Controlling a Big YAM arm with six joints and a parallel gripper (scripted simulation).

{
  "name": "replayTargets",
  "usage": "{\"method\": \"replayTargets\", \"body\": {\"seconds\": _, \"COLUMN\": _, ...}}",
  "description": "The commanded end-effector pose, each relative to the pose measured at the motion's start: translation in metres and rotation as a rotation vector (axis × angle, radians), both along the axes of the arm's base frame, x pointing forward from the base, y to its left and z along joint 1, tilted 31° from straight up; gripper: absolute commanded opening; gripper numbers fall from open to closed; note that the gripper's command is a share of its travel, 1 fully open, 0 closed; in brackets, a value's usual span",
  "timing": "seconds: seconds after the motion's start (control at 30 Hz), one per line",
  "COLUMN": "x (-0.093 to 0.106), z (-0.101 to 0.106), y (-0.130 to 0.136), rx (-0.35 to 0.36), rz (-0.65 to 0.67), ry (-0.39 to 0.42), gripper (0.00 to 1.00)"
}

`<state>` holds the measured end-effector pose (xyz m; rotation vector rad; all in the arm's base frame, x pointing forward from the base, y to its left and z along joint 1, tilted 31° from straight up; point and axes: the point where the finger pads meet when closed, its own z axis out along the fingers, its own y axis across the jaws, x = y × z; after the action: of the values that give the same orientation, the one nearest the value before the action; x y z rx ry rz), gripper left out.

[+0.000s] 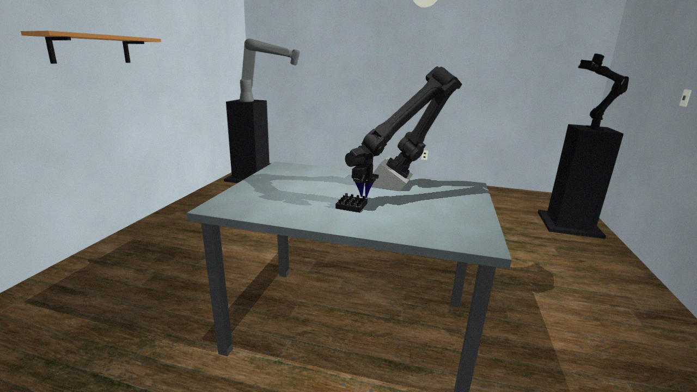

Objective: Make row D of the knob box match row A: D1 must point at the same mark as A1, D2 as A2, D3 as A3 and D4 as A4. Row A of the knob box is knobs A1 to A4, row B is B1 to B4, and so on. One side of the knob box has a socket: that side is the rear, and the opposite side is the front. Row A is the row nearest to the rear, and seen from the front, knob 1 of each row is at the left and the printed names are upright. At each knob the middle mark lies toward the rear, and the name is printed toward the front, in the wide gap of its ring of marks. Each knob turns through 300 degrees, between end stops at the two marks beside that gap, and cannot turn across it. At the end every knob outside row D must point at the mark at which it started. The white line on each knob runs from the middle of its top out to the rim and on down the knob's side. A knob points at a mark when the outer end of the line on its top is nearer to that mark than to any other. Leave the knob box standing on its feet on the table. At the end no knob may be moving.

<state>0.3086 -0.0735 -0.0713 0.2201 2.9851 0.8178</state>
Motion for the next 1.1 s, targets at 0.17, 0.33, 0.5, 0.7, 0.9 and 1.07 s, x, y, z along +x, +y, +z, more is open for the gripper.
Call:
{"method": "replayTargets", "body": {"seconds": 0.17, "x": 0.0022, "z": -0.0047, "y": 0.0031, "rx": 0.007, "rz": 0.001, "ry": 0.005, "gripper": 0.2}}
{"method": "replayTargets", "body": {"seconds": 0.33, "x": 0.0022, "z": -0.0047, "y": 0.0031, "rx": 0.007, "rz": 0.001, "ry": 0.005, "gripper": 0.2}}
{"method": "replayTargets", "body": {"seconds": 0.5, "x": 0.0021, "z": -0.0048, "y": 0.003, "rx": 0.007, "rz": 0.002, "ry": 0.005, "gripper": 0.09}}
{"method": "replayTargets", "body": {"seconds": 0.7, "x": 0.0021, "z": -0.0048, "y": 0.003, "rx": 0.007, "rz": 0.002, "ry": 0.005, "gripper": 0.09}}
{"method": "replayTargets", "body": {"seconds": 0.9, "x": 0.0021, "z": -0.0047, "y": 0.003, "rx": 0.007, "rz": 0.002, "ry": 0.005, "gripper": 0.09}}
{"method": "replayTargets", "body": {"seconds": 1.07, "x": 0.0021, "z": -0.0047, "y": 0.003, "rx": 0.007, "rz": 0.002, "ry": 0.005, "gripper": 0.09}}
